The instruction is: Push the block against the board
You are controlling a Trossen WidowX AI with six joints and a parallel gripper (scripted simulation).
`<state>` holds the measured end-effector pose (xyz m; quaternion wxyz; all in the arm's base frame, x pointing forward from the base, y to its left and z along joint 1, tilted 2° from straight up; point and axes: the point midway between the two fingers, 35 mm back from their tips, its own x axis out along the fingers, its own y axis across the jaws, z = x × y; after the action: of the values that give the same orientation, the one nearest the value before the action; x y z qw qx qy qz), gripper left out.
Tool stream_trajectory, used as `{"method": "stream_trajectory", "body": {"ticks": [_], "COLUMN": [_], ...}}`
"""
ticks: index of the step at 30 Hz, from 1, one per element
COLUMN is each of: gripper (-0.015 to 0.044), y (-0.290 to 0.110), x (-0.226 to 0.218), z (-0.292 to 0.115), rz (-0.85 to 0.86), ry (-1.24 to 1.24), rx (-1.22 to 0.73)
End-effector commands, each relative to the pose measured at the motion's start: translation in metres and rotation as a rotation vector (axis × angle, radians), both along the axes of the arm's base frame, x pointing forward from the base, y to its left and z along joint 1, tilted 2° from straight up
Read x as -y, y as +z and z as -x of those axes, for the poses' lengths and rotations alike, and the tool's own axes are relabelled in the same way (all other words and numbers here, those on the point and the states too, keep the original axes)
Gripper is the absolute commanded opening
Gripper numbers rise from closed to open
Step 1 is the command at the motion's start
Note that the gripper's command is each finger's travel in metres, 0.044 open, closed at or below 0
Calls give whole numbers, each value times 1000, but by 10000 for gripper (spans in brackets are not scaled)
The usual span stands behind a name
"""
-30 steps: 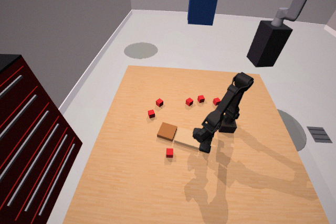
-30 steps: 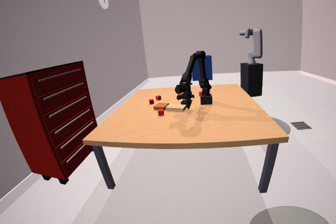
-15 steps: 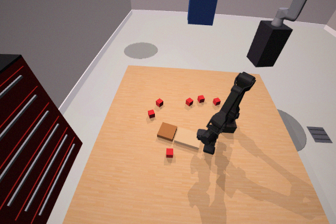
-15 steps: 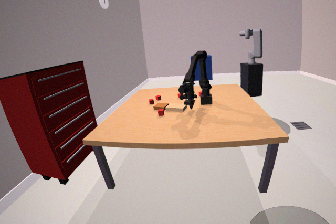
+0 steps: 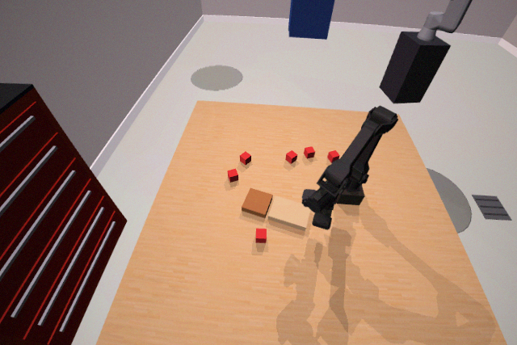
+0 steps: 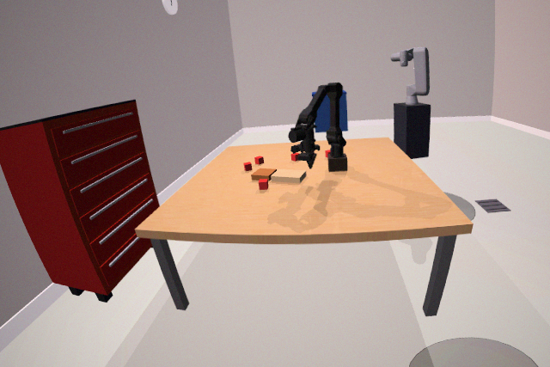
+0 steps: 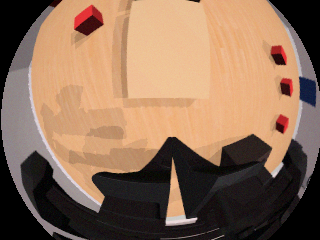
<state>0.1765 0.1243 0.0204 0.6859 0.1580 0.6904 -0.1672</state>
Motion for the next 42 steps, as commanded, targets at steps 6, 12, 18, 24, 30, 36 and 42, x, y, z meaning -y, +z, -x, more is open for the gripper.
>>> {"method": "stream_trajectory", "body": {"ticks": [6,12,18,24,30,36,42], "gripper": [0,0,0,0,0,0,0], "y": [-35,-54,-54,-54,-53,-53,-53], "x": [6,7,9,12,16,20,21], "z": [-13,-12,-18,-27,-35,-44,-47], "rz": [-1,-1,-1,0,0,0,0], "ry": [-4,-4,-4,-4,-4,-4,-4], "rx": [1,1,2,2,3,4,4]}}
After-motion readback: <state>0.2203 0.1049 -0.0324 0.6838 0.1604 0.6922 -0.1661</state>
